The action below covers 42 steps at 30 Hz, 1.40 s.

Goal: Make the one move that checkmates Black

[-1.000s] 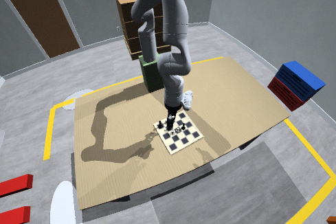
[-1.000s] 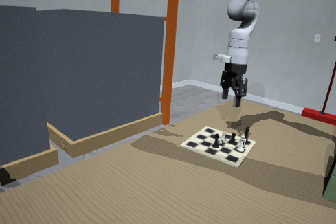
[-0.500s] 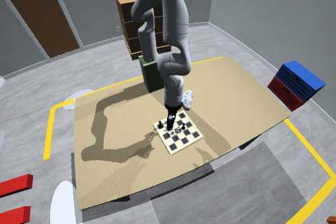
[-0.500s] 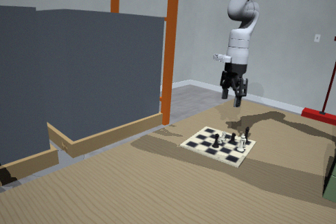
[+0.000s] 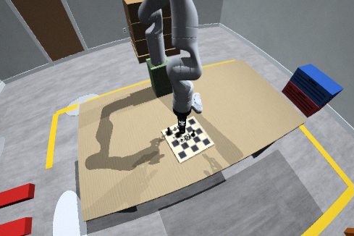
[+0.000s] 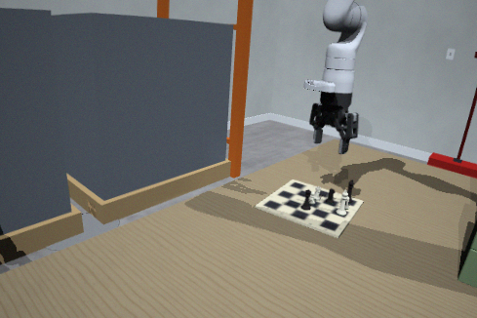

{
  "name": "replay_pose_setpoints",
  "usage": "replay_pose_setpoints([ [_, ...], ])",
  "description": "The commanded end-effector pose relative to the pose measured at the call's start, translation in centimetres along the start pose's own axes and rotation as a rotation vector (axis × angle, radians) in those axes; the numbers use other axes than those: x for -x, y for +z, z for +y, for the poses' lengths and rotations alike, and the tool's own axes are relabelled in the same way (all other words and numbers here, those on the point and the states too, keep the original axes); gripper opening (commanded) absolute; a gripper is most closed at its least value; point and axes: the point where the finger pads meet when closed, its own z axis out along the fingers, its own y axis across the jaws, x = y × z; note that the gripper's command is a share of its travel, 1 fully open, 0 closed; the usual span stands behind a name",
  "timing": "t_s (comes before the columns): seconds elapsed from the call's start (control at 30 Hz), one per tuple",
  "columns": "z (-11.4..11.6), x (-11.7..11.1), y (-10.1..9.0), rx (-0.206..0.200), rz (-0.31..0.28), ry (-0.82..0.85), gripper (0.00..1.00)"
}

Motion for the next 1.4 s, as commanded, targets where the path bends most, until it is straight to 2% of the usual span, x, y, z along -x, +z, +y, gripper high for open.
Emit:
replay_pose_setpoints([
  [0.0,-0.1,0.2,0.1,-0.004,0.0,-0.026,1.0],
  [0.23,-0.6,0.6,0.6,-0.022,-0.011,-0.249,1.0],
  [0.53,-1.2,1.3,1.4,-0.052,-0.019,-0.694,1.0],
  [0.6,-1.2,1.3,1.4,-0.052,-0.019,-0.694,1.0],
  [1.1,-1.2,1.6,2.8,-0.073,-0.003,-1.587,1.0],
  [1.17,-1.2,1.6,2.8,-0.073,-0.003,-1.587,1.0],
  [1.37,-0.9,1.4,3.3,-0.061,0.004,-1.935,1.0],
])
